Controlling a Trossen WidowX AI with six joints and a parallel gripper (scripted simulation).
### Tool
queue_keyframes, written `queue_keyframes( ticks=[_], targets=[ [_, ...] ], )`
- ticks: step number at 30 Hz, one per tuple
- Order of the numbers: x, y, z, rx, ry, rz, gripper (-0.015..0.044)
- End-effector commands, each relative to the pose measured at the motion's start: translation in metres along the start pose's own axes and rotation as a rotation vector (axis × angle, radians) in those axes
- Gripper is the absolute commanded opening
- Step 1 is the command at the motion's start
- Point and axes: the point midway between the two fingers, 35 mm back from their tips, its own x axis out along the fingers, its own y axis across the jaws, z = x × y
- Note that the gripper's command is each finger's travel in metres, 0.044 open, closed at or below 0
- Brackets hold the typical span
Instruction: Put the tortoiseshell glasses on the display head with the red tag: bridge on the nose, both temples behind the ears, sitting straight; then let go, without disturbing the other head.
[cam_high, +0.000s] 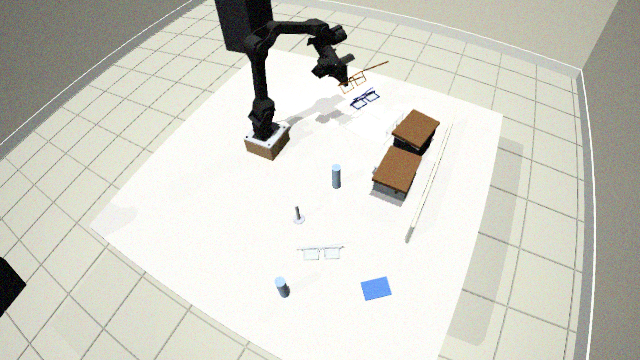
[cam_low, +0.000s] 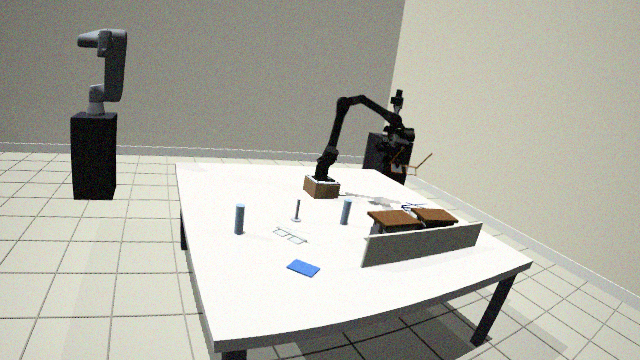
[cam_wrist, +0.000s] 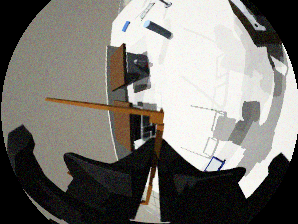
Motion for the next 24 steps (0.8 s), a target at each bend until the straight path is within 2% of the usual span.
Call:
queue_keyframes(
  ticks=[1,18,24],
  targets=[
    [0.002,0.001,0.001,0.004,-0.006,-0.003,0.0000],
    [0.002,0.001,0.002,0.003,-0.008,-0.005,0.0000],
    [0.018,0.008,0.013,-0.038,-0.053,-0.053,0.0000]
  ],
)
